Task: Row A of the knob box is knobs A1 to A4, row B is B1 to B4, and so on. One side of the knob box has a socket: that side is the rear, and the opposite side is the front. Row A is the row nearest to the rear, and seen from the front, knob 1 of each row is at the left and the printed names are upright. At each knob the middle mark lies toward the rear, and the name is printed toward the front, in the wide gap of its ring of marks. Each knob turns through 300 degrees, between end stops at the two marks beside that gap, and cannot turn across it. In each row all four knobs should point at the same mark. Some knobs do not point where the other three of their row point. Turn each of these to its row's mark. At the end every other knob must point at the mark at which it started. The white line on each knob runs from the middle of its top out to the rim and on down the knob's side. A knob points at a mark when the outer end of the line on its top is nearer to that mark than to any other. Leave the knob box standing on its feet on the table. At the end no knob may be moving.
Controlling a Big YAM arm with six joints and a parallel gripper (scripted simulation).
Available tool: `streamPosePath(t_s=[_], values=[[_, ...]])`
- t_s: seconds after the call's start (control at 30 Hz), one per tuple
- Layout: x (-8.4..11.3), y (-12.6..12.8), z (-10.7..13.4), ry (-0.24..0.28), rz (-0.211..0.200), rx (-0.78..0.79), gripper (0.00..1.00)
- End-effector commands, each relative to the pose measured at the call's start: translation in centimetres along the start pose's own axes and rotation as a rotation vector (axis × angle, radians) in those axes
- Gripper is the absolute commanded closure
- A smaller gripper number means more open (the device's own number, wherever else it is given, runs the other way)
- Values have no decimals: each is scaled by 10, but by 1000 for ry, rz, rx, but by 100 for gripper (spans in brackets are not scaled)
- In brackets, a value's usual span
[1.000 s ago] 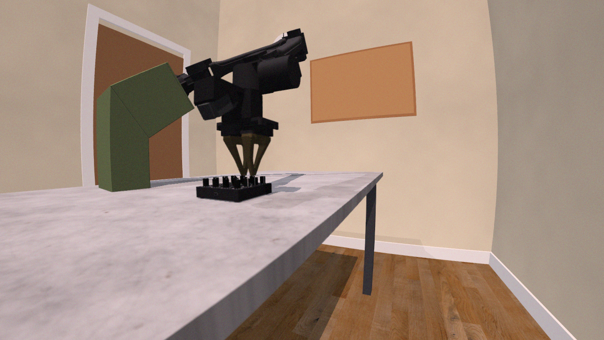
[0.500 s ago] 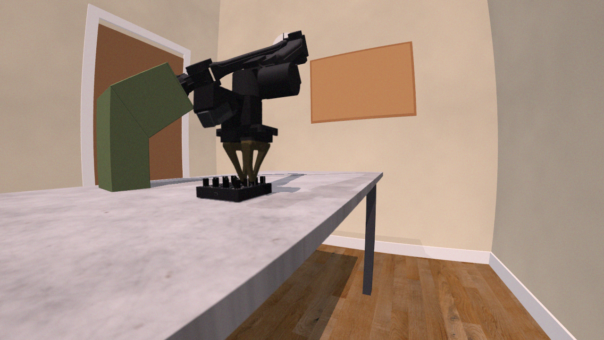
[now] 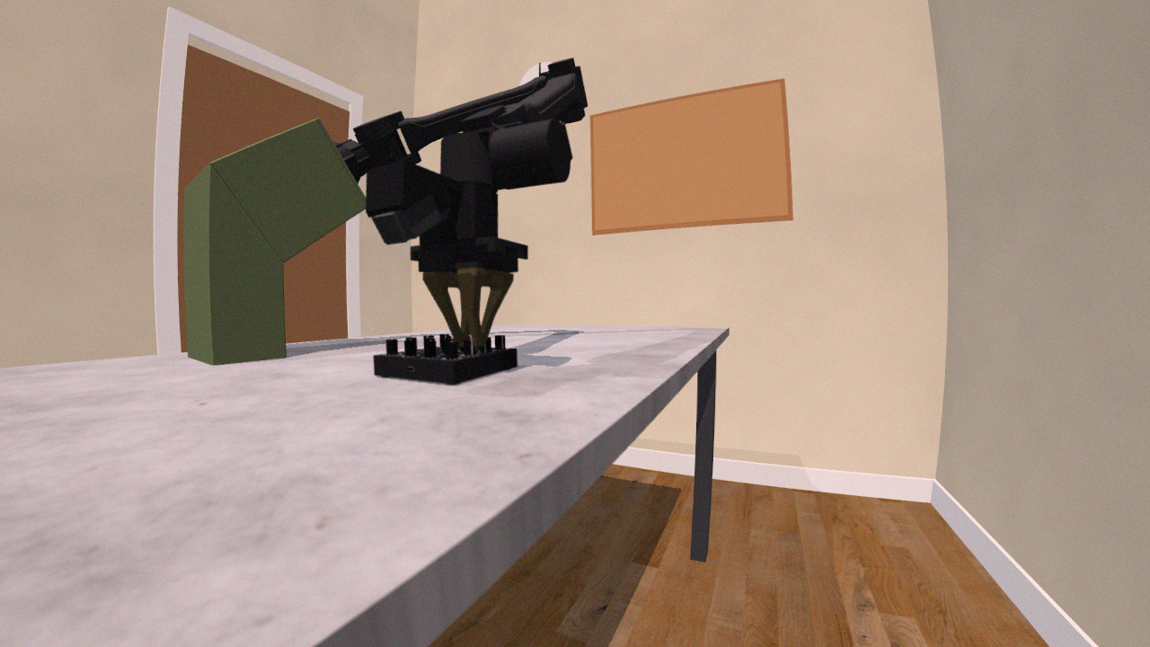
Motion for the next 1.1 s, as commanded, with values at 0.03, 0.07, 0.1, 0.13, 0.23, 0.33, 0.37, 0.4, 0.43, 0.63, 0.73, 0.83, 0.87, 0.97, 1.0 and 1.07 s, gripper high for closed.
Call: streamPosePath(t_s=[0.03, 0.07, 0.1, 0.13, 0.23, 0.33, 0.37, 0.4, 0.43, 0.63, 0.73, 0.83, 0.87, 0.97, 1.0, 1.07], values=[[-2, 5, 4, -2, -6, 7, 80], [-2, 5, 4, -2, -6, 7, 80], [-2, 5, 4, -2, -6, 7, 80], [-2, 5, 4, -2, -6, 7, 80], [-2, 5, 4, -2, -6, 7, 80], [-2, 5, 4, -2, -6, 7, 80], [-2, 5, 4, -2, -6, 7, 80], [-2, 5, 4, -2, -6, 7, 80], [-2, 5, 4, -2, -6, 7, 80], [-2, 5, 4, -2, -6, 7, 80], [-2, 5, 4, -2, -6, 7, 80], [-2, 5, 4, -2, -6, 7, 80], [-2, 5, 4, -2, -6, 7, 91], [-2, 4, 4, -2, -6, 3, 91], [-2, 4, 4, -1, -6, 3, 91], [-2, 4, 4, -1, -6, 3, 91]])
Point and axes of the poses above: the point where the finger pads meet when closed, its own x axis back along the fingers, its own y axis across the jaws, z = x × y, the point moved 1 cm from there along x, back along the fingers, and after that the axes turned 9 degrees about -x, right-handed, at the moved point
